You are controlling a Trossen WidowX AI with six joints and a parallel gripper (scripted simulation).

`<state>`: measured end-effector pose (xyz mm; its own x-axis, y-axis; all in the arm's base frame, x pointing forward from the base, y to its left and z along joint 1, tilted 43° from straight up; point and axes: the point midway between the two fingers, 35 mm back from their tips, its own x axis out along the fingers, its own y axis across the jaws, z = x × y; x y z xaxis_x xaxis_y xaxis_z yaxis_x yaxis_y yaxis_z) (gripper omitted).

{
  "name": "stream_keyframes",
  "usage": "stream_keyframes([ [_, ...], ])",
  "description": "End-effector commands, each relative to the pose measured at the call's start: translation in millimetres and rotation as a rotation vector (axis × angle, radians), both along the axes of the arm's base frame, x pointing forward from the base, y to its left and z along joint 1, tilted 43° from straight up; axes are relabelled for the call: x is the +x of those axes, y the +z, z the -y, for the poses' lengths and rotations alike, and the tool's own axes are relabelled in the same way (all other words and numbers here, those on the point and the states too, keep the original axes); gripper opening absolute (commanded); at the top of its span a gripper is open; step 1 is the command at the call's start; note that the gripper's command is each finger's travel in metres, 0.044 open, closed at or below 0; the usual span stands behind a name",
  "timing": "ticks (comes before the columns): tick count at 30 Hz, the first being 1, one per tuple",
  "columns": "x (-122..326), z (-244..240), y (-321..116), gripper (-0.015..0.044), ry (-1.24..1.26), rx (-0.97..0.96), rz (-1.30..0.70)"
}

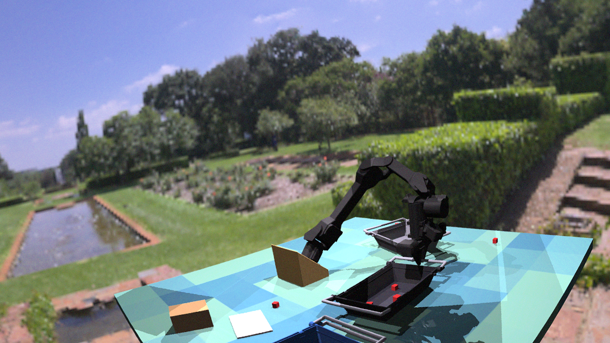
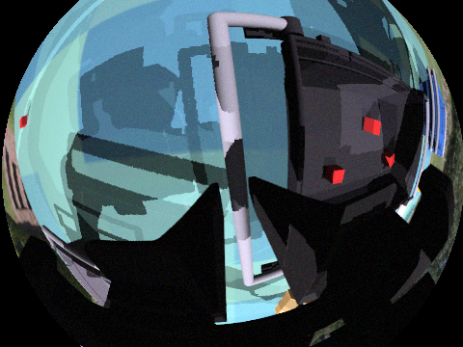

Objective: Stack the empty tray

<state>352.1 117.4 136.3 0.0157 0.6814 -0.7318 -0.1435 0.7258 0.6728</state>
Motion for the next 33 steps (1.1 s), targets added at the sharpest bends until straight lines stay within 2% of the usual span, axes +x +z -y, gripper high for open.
stream_keyframes([
  [1, -2, -7, -9, 0.0087, -0.002, -0.002, -0.005],
  [7, -1, -4, -8, 0.0087, -0.002, -0.003, -0.005],
  [19, 1, 33, -3, 0.0087, -0.002, -0.005, -0.006],
  [33, 7, 58, -36, 0.0087, -0.002, -0.006, -0.006],
])
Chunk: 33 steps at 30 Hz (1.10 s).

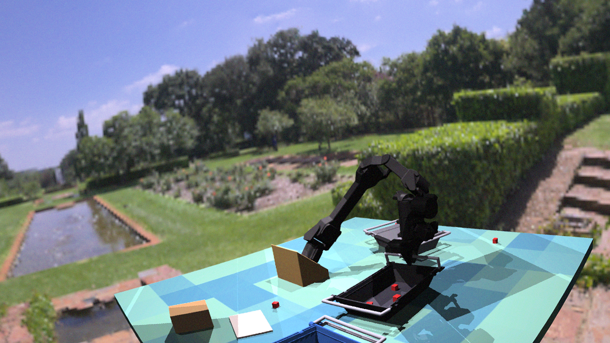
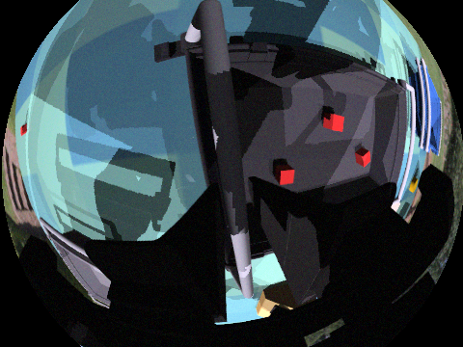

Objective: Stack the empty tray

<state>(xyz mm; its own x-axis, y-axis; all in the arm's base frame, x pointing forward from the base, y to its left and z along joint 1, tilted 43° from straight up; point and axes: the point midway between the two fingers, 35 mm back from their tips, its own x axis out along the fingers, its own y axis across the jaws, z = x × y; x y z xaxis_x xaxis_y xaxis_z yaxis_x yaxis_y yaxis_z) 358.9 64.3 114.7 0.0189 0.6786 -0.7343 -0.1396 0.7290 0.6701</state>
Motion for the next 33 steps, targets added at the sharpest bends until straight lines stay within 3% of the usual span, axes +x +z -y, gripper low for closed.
stream_keyframes([
  [1, 1, 5, -20, 0.0087, 0.003, -0.003, -0.005],
  [7, 2, 6, -27, 0.0087, 0.003, -0.003, -0.005],
  [17, 1, 31, 8, 0.0087, 0.003, -0.004, -0.006],
  [33, 1, 26, 0, 0.0087, 0.000, -0.006, -0.010],
])
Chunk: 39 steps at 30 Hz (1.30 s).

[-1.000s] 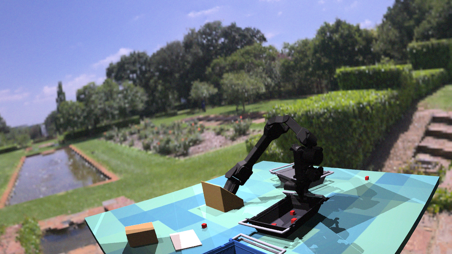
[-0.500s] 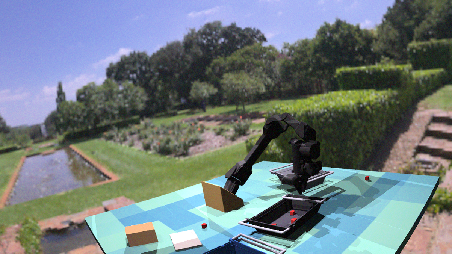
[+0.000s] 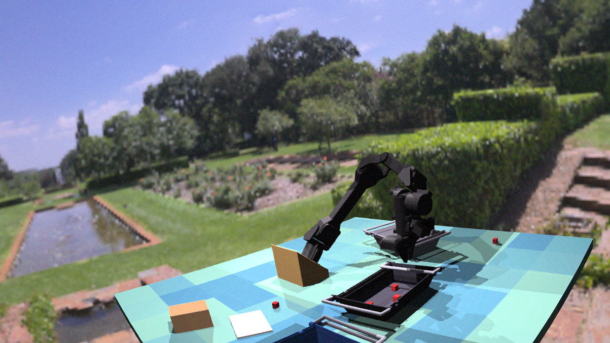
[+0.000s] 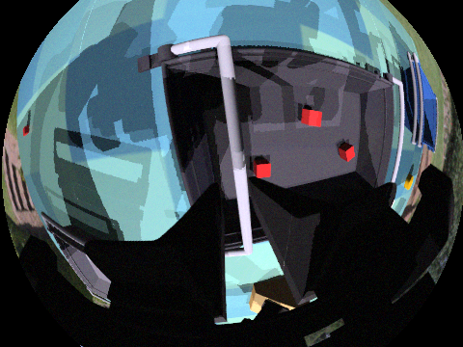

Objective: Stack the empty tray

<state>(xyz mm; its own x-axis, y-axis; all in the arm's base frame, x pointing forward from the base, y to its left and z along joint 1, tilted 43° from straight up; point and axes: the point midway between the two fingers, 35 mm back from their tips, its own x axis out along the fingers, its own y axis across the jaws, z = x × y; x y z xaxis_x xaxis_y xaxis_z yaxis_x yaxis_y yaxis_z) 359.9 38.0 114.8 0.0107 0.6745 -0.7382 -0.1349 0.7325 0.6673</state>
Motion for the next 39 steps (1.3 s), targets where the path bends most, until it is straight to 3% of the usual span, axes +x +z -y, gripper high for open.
stream_keyframes([
  [1, 0, 0, 0, 0.0087, -0.002, 0.000, 0.000],
  [12, 0, 0, 0, 0.0087, -0.002, 0.000, 0.000],
  [17, 1, 18, 19, 0.0087, -0.001, -0.002, -0.001],
  [20, 10, 22, -6, 0.0087, 0.001, -0.002, -0.010],
  [27, 44, 110, -75, 0.0087, -0.003, -0.020, -0.002],
  [34, 40, 192, -155, 0.0087, 0.000, -0.015, 0.006],
  [39, 36, 204, -168, 0.0087, 0.000, -0.012, 0.008],
])
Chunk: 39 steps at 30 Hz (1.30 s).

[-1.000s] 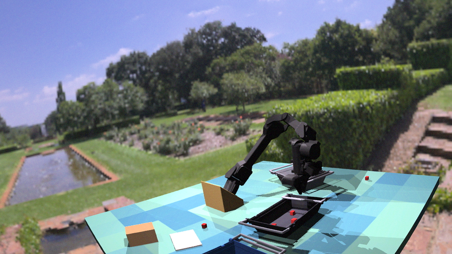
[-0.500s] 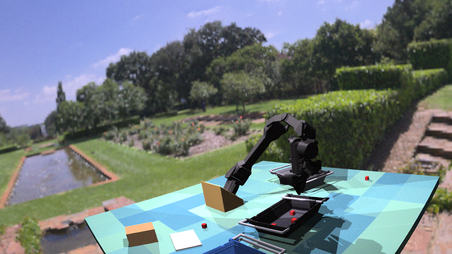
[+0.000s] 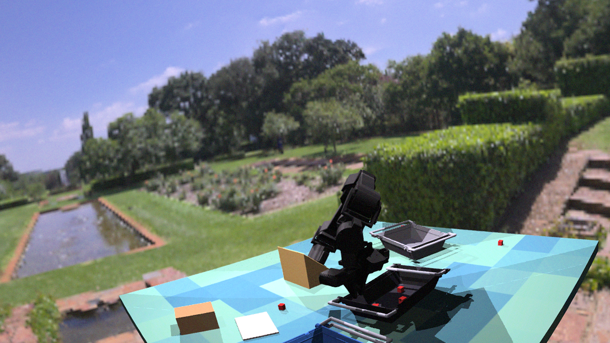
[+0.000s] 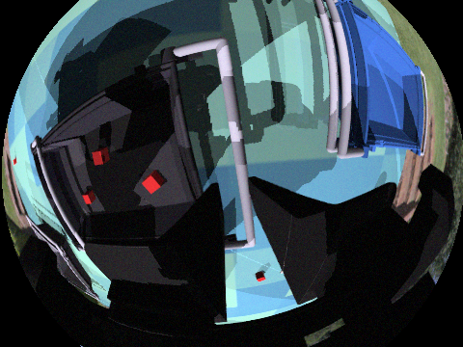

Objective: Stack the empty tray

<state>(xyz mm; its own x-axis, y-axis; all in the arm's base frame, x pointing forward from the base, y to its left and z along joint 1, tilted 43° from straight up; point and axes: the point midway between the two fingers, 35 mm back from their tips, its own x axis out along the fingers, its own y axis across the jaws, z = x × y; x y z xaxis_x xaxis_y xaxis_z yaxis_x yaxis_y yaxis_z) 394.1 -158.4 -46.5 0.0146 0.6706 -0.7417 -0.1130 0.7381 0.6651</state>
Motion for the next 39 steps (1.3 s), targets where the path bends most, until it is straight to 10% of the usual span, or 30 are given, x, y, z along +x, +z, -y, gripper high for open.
stream_keyframes([
  [1, 2, 8, -7, 0.0087, 0.019, -0.007, 0.019],
  [39, 0, -26, -22, 0.0087, 0.020, -0.005, 0.020],
])
